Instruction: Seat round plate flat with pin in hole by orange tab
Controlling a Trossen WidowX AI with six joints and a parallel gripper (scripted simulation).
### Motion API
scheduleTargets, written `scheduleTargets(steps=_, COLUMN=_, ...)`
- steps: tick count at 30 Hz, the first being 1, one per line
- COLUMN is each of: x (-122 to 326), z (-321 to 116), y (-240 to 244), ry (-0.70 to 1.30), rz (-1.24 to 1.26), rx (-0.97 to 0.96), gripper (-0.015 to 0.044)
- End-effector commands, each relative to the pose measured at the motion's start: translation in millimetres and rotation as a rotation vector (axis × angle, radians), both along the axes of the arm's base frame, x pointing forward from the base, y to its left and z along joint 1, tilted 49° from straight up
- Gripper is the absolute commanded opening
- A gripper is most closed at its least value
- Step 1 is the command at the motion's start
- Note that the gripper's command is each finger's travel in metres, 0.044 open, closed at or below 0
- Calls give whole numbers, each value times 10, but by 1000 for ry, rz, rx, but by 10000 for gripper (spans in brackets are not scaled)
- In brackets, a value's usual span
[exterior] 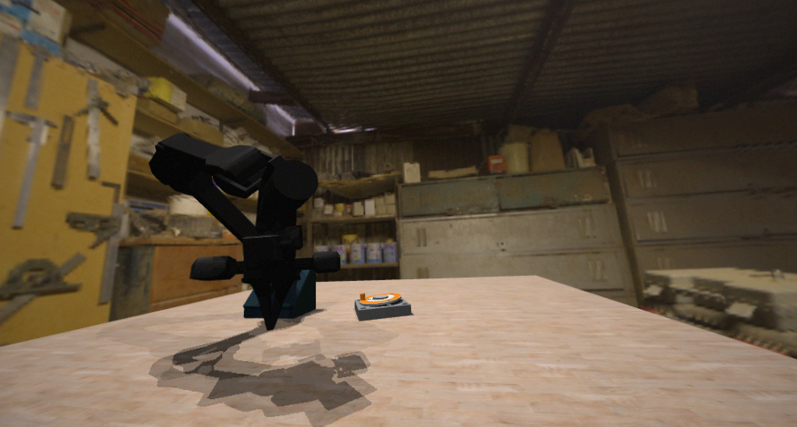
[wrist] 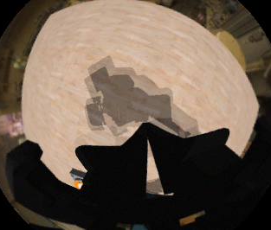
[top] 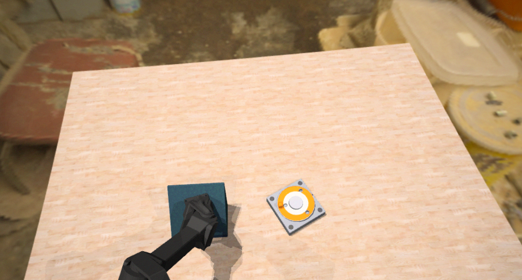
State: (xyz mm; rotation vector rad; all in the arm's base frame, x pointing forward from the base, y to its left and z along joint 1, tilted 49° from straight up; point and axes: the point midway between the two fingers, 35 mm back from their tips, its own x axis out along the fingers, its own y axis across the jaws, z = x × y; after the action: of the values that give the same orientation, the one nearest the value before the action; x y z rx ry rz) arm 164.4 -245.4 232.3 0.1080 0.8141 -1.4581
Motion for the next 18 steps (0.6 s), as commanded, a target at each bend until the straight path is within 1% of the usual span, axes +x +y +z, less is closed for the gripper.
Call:
scheduleTargets(steps=1, x=365, z=-386, y=259, ry=94, rz=121, rx=97, gripper=0)
scheduleTargets(steps=5, x=701, z=-889, y=699, ry=248, rz=264, rx=201, gripper=0)
scheduleTargets(steps=7, x=737, z=-962, y=778, ry=272, rz=285, rx=211, gripper=0)
scheduleTargets(steps=10, x=839, z=-1265, y=1130, ry=382, rz=374, rx=244, gripper=0)
scheduleTargets(steps=13, x=854, z=-1567, y=1495, ry=518, rz=459, rx=271, gripper=0)
scheduleTargets(steps=15, x=845, z=-1633, y=1575, ry=553, rz=477, rx=277, gripper=0)
scheduleTargets(steps=18, x=754, z=-1898, y=1905, ry=712, rz=546, rx=288, gripper=0)
